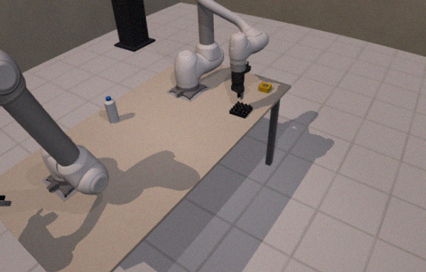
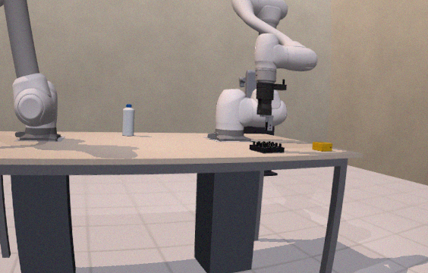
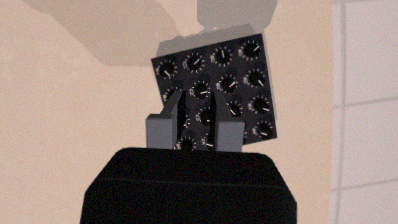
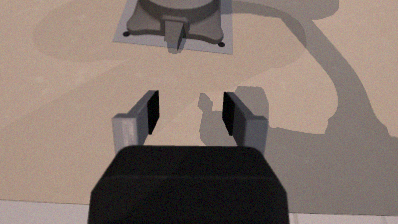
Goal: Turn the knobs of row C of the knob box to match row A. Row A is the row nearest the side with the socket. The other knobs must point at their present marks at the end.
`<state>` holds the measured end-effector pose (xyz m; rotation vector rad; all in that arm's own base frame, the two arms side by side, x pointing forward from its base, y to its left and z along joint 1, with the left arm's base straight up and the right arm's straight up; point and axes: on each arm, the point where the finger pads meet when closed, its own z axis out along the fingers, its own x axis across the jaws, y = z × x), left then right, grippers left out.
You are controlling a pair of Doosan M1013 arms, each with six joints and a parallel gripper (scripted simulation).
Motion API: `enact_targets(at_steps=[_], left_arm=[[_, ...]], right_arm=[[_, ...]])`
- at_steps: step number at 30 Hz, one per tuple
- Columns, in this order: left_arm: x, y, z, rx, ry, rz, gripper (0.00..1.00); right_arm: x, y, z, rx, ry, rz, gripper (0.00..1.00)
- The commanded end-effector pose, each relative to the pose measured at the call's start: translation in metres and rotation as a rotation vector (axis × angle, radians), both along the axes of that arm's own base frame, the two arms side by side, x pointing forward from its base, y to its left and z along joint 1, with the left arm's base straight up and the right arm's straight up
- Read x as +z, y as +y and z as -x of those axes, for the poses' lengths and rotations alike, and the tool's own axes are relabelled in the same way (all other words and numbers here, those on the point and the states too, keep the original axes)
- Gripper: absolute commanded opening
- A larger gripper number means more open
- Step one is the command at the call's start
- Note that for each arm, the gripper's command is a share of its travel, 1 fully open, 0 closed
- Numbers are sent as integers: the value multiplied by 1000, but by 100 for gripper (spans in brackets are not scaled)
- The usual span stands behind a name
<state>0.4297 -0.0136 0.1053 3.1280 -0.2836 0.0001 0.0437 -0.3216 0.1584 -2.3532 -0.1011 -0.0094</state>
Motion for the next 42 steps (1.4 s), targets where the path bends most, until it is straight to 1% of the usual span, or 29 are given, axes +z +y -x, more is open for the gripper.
enact_targets(at_steps=[1, 24, 33, 42], left_arm=[[1, 0, -1, 0, -1, 0, 46], [-1, 0, -1, 0, -1, 0, 46], [-6, 0, -1, 0, -1, -1, 46], [-17, 0, -1, 0, -1, -1, 46]], right_arm=[[0, 0, 0, 0, 0, 1, 100], [0, 0, 0, 0, 0, 1, 100], [0, 0, 0, 0, 0, 1, 100], [0, 0, 0, 0, 0, 1, 100]])
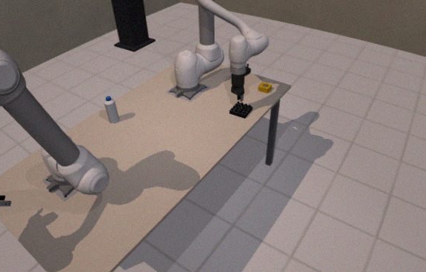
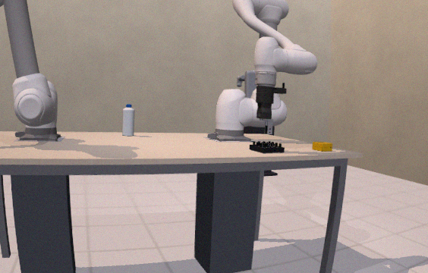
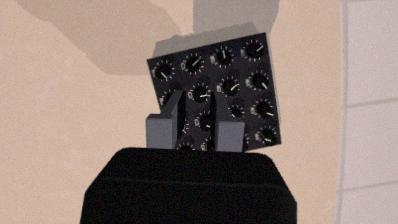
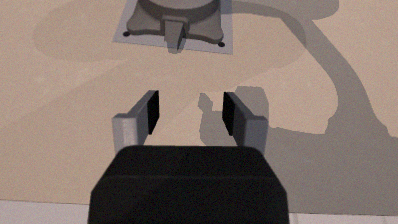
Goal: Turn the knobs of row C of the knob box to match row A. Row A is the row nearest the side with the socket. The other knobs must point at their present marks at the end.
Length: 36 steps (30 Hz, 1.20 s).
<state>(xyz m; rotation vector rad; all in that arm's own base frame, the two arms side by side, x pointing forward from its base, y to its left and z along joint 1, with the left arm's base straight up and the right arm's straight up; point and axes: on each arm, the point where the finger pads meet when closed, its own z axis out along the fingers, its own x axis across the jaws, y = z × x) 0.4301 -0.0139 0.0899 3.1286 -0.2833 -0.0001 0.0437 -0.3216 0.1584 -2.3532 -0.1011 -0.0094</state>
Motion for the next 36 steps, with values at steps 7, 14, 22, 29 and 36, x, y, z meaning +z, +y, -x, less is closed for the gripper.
enact_targets(at_steps=[7, 14, 22, 29, 36], left_arm=[[-9, 0, -1, 0, -1, 0, 46], [-17, 0, -1, 0, -1, 0, 46], [-24, 0, -1, 0, -1, 0, 46], [-27, -1, -1, 0, -1, 0, 46], [-28, -1, -1, 0, -1, 0, 46]], right_arm=[[0, 0, 0, 0, 0, 1, 100], [0, 0, 0, 0, 0, 1, 100], [0, 0, 0, 0, 0, 1, 100], [0, 0, 0, 0, 0, 1, 100], [0, 0, 0, 0, 0, 1, 100]])
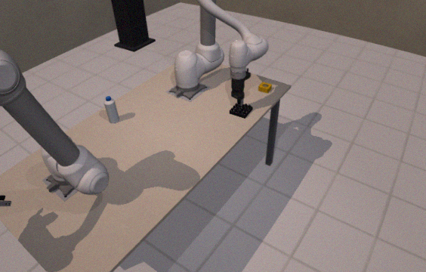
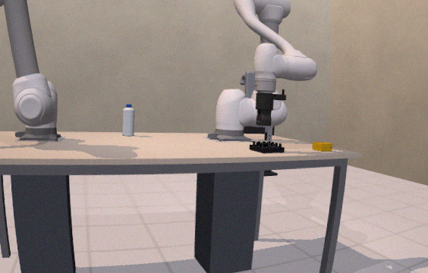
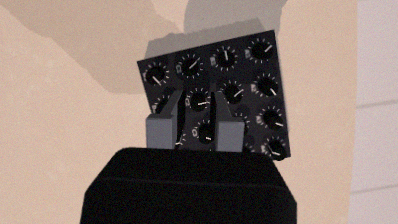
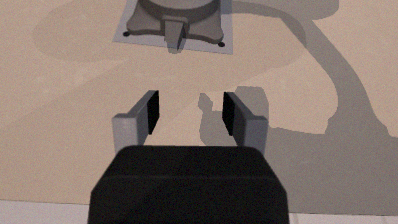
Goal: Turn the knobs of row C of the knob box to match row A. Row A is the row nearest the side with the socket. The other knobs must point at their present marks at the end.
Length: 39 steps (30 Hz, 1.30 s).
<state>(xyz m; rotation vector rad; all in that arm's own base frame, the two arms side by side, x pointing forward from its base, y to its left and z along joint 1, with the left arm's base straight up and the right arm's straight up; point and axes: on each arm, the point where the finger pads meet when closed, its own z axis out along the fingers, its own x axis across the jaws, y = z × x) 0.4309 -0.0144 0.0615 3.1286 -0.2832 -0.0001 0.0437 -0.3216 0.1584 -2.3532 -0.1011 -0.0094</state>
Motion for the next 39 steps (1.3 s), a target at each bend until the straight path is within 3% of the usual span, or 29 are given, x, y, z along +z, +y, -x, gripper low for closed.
enact_targets(at_steps=[1, 18, 30, 39], left_arm=[[0, 0, -1, 0, -1, 0, 46], [0, 0, -1, 0, -1, 0, 46], [-13, 0, -1, 0, -1, 0, 46], [-14, 0, -1, 0, -1, 0, 46]], right_arm=[[0, 0, 0, 0, 0, 1, 100], [0, 0, 0, 0, 0, 1, 100], [0, 0, 0, 0, 0, 1, 100], [0, 0, 0, 0, 0, 1, 100]])
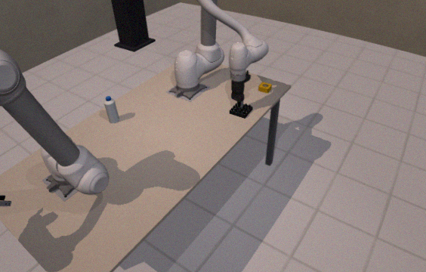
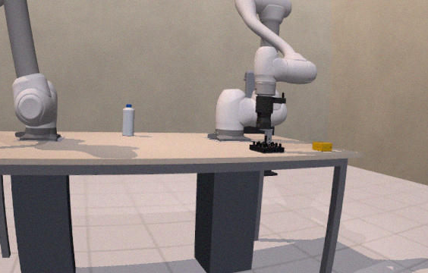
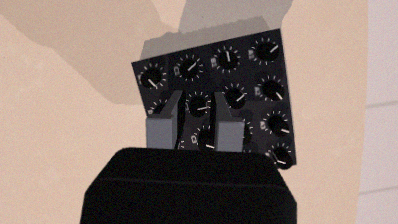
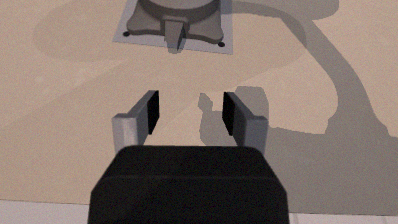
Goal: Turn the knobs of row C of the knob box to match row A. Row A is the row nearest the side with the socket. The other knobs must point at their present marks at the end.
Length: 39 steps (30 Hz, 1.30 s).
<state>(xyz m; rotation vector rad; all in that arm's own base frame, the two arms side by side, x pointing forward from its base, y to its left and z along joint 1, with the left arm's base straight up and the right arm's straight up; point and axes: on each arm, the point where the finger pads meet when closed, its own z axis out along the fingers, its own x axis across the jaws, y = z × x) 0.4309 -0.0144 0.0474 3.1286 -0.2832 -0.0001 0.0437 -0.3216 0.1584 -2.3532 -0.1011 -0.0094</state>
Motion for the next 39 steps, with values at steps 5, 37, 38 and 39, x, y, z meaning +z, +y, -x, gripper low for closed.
enact_targets(at_steps=[5, 37, 38, 39], left_arm=[[0, 0, -1, 0, -1, 0, 46], [0, 0, -1, -48, -1, 0, 30], [0, 0, -1, -58, -1, 0, 30], [0, 0, -1, -70, -1, 0, 30]], right_arm=[[0, 0, 0, 0, 0, 1, 100], [0, 0, 0, 0, 0, 1, 100], [0, 0, 0, 0, 0, 1, 100], [0, 0, 0, 0, 0, 1, 100]])
